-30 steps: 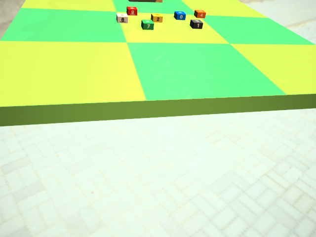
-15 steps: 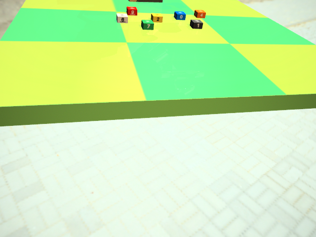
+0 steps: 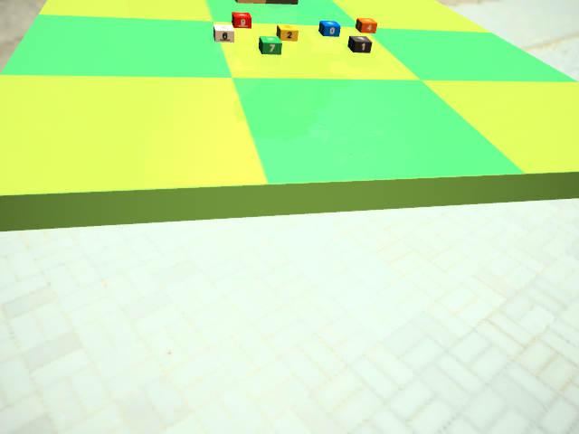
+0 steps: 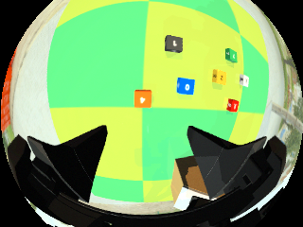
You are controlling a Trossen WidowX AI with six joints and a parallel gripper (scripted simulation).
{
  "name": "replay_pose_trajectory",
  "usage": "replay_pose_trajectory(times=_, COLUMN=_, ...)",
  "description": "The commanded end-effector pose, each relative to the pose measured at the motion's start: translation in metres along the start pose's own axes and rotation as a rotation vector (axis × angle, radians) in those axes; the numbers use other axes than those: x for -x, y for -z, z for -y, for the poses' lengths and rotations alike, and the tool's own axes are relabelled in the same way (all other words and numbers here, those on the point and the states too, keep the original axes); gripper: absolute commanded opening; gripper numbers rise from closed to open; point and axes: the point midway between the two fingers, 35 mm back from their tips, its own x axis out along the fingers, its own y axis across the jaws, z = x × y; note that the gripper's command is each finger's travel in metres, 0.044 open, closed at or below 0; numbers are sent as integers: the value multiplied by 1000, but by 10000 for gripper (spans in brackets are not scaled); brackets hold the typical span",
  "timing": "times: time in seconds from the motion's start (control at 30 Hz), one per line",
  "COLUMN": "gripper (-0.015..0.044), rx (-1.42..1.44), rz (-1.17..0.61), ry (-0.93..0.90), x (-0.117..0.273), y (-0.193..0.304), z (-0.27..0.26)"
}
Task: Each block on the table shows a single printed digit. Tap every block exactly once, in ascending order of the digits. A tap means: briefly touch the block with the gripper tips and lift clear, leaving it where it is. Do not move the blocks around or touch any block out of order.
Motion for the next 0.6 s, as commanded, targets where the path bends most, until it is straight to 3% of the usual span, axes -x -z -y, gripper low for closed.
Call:
replay_pose_trajectory(times=0.0, gripper=400, rx=-5, rz=-4, ry=-2, x=0, y=1, z=0)
replay_pose_trajectory(times=0.27, gripper=400, rx=-5, rz=-3, ry=-2, x=1, y=-7, z=1)
replay_pose_trajectory(times=0.57, gripper=400, rx=-1, rz=1, ry=0, x=2, y=-110, z=38)
